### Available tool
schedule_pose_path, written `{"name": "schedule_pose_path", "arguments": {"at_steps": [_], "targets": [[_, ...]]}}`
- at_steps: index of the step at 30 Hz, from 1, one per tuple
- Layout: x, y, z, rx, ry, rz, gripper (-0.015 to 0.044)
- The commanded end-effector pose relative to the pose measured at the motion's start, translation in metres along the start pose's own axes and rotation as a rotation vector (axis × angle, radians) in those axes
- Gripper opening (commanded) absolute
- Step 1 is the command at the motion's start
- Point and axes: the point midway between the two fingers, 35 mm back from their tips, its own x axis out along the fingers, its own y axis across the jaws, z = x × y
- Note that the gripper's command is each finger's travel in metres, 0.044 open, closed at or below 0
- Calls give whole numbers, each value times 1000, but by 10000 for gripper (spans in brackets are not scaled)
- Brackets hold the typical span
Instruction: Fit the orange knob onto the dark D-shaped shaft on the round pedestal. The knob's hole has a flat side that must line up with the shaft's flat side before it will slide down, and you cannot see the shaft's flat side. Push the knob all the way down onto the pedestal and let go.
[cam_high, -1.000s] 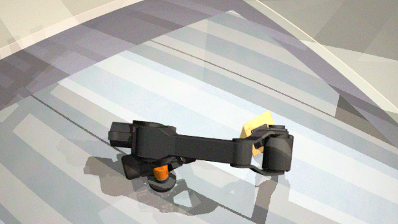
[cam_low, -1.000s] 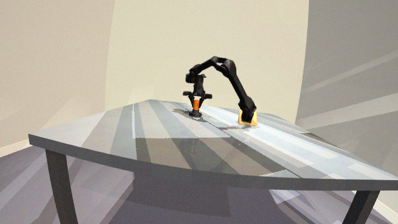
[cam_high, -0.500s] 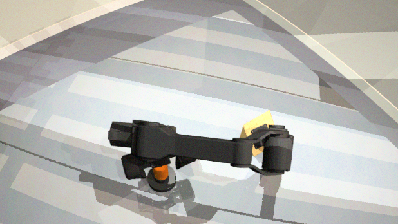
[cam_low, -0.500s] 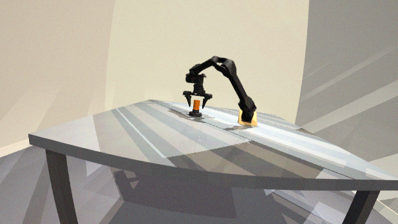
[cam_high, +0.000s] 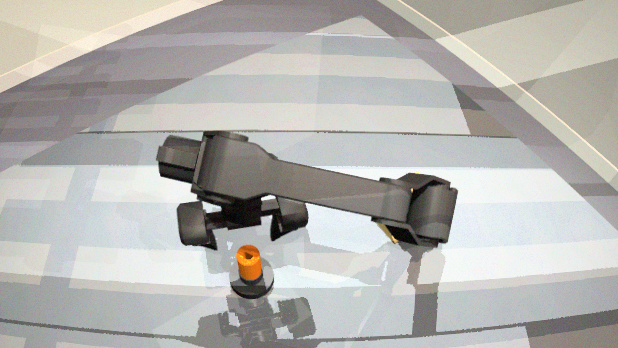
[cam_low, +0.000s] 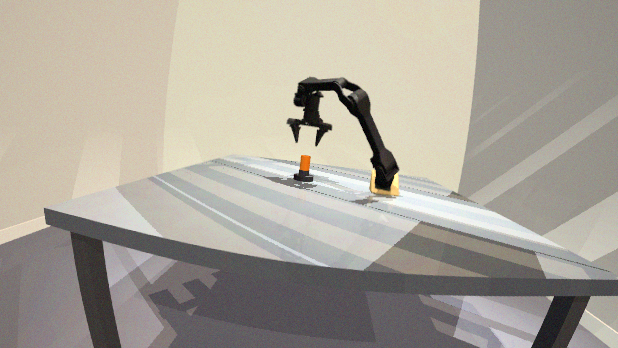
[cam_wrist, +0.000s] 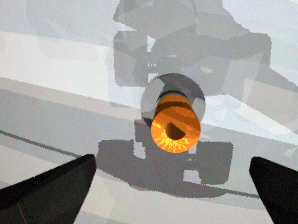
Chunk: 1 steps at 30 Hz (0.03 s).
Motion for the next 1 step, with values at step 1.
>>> {"name": "schedule_pose_path", "arguments": {"at_steps": [1], "targets": [[1, 0, 0, -2, -2, -9, 440]]}}
